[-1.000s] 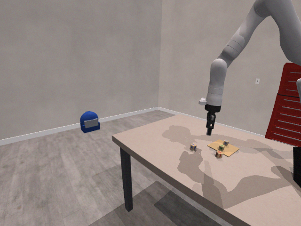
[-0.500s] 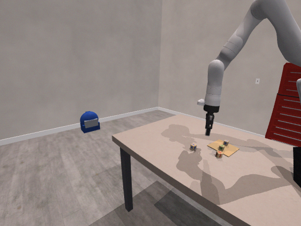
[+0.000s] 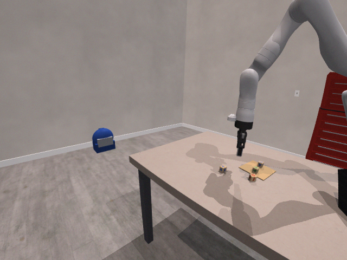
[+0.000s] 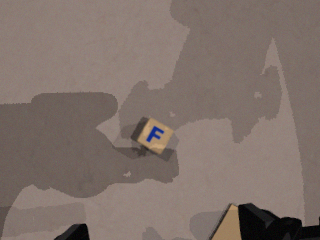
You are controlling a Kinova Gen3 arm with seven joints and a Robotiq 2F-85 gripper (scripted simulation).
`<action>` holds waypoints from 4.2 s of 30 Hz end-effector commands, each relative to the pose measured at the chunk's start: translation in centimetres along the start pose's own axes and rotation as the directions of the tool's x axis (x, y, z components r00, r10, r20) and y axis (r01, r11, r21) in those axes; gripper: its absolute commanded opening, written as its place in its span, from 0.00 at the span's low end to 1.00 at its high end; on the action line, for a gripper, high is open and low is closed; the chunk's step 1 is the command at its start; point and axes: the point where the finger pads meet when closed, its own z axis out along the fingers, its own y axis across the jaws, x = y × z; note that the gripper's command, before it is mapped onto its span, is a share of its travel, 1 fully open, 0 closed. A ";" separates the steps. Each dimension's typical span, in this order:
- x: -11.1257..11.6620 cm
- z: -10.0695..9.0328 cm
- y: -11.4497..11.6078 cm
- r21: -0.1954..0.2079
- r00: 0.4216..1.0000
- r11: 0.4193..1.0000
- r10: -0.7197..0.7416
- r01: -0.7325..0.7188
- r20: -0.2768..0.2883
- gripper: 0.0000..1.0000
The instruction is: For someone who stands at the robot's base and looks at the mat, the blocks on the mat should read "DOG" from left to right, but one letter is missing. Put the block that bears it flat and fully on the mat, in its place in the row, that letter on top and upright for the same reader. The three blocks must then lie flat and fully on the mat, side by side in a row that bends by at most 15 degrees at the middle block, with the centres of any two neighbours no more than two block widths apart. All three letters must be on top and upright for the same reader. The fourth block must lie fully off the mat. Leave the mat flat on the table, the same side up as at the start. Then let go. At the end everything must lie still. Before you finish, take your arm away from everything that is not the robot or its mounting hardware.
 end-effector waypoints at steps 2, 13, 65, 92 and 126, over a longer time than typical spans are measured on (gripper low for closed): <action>0.1 -0.1 0.0 0.001 1.000 1.000 0.000 0.000 -0.002 1.00; 0.1 -0.1 0.0 0.001 1.000 1.000 0.000 0.000 -0.002 1.00; -13.7 -0.1 -2.7 0.000 1.000 1.000 0.000 0.000 -0.001 1.00; -13.7 -0.1 -2.7 0.000 1.000 1.000 0.000 0.000 -0.001 1.00; -15.7 -0.4 4.4 0.000 1.000 1.000 0.000 0.000 -0.002 1.00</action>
